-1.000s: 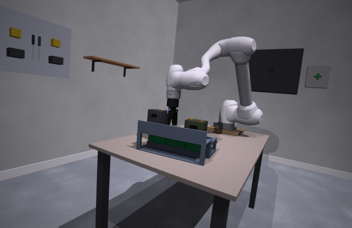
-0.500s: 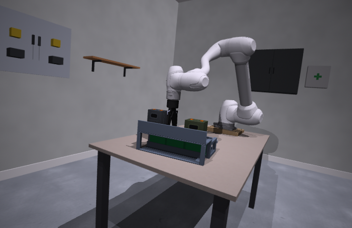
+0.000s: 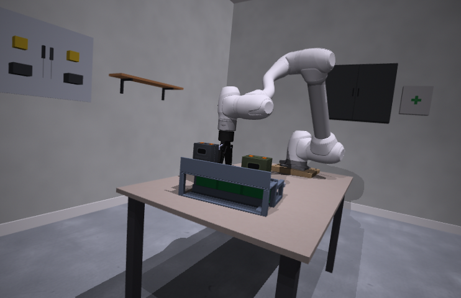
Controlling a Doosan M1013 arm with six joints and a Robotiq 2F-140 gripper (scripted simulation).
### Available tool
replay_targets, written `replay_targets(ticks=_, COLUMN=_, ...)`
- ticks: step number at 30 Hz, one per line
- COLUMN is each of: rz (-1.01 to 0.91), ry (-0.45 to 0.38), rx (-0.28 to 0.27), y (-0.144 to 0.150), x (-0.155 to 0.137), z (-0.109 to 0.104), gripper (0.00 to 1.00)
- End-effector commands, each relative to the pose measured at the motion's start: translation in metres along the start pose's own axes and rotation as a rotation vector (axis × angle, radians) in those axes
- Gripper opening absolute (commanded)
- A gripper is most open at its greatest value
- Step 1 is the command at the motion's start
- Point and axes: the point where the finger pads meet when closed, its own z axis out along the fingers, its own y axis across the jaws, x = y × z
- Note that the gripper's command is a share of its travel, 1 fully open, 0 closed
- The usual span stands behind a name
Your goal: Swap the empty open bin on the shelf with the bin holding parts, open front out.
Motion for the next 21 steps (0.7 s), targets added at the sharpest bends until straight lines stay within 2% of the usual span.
replay_targets(ticks=1, rz=0.0, ry=0.0, rx=0.0, y=0.0, x=0.0, z=-0.0002, gripper=0.62)
replay_targets(ticks=4, rz=0.0, ry=0.0, rx=0.0, y=0.0, x=0.0, z=-0.0002, gripper=0.62)
replay_targets(ticks=5, rz=0.0, ry=0.0, rx=0.0, y=0.0, x=0.0, z=-0.0002, gripper=0.1)
replay_targets(ticks=21, rz=0.0, ry=0.0, rx=0.0, y=0.0, x=0.0, z=-0.0002, gripper=0.1)
